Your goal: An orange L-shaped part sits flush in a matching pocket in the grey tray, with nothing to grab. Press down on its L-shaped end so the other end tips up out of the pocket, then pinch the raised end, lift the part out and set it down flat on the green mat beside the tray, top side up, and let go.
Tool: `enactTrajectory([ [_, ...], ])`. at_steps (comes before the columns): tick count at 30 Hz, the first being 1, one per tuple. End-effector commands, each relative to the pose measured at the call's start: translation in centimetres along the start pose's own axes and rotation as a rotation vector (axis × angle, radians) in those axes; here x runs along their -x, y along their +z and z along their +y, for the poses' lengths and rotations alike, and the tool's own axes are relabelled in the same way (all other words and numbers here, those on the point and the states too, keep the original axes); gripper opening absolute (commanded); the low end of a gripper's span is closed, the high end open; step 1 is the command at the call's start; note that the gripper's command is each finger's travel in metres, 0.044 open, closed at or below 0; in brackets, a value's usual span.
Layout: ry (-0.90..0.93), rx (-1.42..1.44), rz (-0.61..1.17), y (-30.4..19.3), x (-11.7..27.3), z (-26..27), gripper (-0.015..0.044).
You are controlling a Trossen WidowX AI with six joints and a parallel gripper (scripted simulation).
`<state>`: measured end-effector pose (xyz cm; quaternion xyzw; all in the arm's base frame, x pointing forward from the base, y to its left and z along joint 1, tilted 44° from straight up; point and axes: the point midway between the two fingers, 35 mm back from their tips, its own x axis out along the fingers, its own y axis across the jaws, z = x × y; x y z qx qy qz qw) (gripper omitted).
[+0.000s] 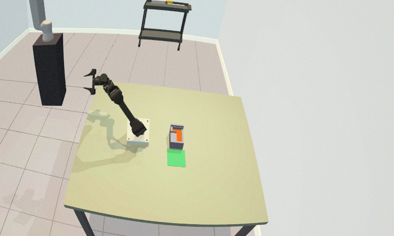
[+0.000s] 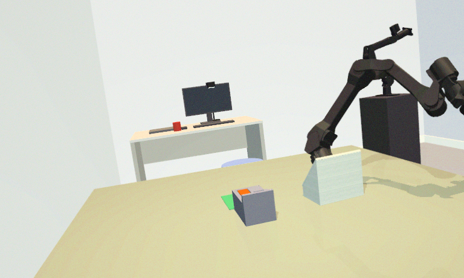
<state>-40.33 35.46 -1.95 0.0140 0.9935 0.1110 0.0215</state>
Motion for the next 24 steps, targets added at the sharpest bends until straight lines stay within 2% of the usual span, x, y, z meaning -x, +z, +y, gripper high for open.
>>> enactTrajectory([
  [1, 0.012, 0.000, -0.007, 0.3, 0.3, 0.3, 0.0374],
  [5, 0.111, 0.003, -0.088, 1.8, 3.1, 3.6, 0.0269],
  [8, 0.240, 0.032, -0.214, 4.3, 8.1, 7.8, 0.0190],
  [9, 0.277, 0.035, -0.257, 4.9, 9.4, 8.9, 0.0180],
  [11, 0.362, 0.039, -0.366, 6.5, 12.9, 11.3, 0.0180],
  [17, 0.524, 0.033, -0.772, 10.9, 26.9, 14.9, 0.0180],
  [24, 0.530, -0.097, -1.242, 13.3, 43.5, 12.4, 0.0180],
])
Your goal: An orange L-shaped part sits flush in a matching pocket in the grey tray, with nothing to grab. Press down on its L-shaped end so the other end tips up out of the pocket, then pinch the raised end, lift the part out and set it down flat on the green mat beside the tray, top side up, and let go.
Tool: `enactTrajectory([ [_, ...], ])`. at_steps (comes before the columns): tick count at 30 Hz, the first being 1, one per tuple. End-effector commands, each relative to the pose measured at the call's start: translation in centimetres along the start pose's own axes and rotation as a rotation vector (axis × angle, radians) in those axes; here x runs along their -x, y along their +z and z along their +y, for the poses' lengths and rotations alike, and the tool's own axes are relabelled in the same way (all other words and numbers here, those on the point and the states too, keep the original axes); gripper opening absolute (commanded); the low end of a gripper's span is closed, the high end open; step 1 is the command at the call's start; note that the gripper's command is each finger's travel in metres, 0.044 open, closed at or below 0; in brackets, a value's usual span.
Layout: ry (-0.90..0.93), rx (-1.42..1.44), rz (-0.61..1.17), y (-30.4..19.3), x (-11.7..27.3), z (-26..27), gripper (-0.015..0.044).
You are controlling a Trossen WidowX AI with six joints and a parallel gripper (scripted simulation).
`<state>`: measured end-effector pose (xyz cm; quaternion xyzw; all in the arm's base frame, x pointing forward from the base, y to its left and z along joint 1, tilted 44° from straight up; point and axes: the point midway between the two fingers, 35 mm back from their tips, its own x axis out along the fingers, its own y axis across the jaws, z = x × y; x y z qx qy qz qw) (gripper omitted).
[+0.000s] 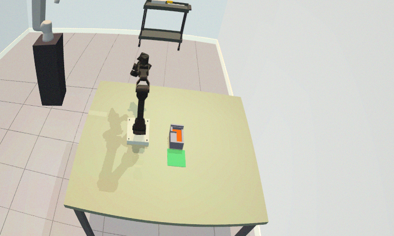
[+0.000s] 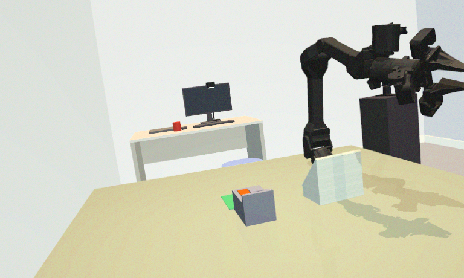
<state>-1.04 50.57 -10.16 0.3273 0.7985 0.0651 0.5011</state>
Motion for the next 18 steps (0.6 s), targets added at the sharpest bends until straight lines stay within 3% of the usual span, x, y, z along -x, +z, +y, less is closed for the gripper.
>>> enactTrajectory([
  [1, -0.044, 0.011, -0.209, 6.8, 3.2, 1.1, 0.0180],
  [10, -0.421, 0.027, -0.658, 22.3, 17.1, -2.3, 0.0180],
  [18, -0.960, 0.044, -0.742, 28.1, 32.9, -9.5, 0.0180],
])
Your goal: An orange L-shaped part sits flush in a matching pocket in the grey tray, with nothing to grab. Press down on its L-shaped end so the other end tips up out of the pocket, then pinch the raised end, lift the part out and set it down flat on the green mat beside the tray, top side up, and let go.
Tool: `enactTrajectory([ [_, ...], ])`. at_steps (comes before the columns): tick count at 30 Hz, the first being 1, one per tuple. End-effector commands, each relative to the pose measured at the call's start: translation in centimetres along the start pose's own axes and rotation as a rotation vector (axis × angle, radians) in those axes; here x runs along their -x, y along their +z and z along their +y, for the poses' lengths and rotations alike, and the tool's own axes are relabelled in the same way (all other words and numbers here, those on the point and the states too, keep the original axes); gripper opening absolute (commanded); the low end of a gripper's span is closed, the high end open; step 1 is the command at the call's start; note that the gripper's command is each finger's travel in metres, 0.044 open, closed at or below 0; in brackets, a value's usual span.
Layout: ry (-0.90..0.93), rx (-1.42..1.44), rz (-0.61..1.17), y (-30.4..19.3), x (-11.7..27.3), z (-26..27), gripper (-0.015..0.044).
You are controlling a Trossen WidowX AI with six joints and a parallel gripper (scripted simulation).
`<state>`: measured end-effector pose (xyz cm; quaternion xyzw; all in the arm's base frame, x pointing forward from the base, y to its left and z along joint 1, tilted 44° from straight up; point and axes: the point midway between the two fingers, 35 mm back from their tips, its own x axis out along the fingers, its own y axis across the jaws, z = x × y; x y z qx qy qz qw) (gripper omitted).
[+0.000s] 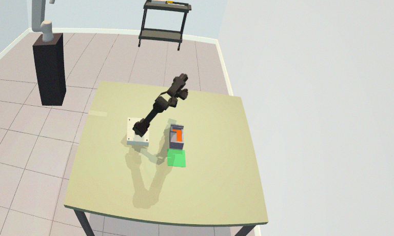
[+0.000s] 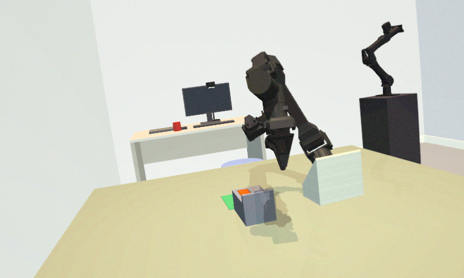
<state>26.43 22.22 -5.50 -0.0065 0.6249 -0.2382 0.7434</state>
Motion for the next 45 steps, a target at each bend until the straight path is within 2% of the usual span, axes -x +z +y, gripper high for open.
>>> enactTrajectory([
  [1, -0.210, 0.102, -0.003, 4.0, 0.6, -6.4, 0.0180],
  [4, -0.377, 0.202, 0.035, 6.6, 1.6, -11.9, 0.0180],
  [6, -0.413, 0.227, 0.048, 7.1, 1.8, -13.1, 0.0180],
  [12, -0.413, 0.227, 0.048, 7.1, 1.6, -13.1, 0.0180],
  [20, -0.415, 0.226, 0.047, 7.2, -4.8, -16.0, 0.0180],
  [45, -0.416, 0.226, 0.046, 7.2, -7.9, -17.4, 0.0180],
])
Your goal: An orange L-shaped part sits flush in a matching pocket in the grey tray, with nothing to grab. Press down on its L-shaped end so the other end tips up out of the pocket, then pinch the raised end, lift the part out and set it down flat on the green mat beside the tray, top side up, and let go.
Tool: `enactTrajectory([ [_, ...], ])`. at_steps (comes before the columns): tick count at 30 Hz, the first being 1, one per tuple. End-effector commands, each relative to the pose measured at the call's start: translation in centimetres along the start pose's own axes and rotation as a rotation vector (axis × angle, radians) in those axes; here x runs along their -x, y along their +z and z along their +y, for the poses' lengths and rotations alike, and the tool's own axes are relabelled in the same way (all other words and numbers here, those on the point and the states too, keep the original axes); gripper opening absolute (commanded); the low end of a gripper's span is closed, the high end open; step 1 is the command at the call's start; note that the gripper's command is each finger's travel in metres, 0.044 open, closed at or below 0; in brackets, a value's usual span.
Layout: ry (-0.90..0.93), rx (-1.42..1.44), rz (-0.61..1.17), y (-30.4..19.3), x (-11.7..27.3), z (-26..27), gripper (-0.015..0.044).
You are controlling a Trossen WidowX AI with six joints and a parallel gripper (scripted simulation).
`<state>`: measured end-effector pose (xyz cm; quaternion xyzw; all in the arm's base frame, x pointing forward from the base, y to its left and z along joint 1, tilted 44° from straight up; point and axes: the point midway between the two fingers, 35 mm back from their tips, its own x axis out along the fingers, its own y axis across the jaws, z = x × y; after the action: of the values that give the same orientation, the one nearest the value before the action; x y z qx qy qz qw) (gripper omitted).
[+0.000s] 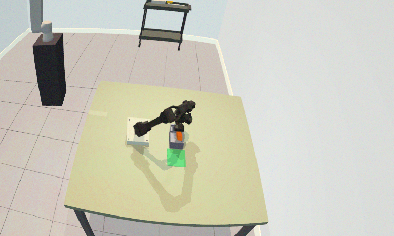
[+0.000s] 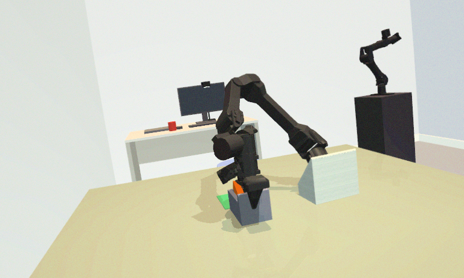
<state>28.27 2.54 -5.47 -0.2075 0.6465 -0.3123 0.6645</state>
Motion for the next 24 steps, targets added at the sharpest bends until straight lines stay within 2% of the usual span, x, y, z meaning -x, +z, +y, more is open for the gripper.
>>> enactTrajectory([
  [1, -0.013, 0.008, 0.010, -0.31, -0.93, -0.27, 0.0180],
  [24, -0.001, 0.002, 0.007, -0.20, -0.96, 0.00, 0.0180],
])
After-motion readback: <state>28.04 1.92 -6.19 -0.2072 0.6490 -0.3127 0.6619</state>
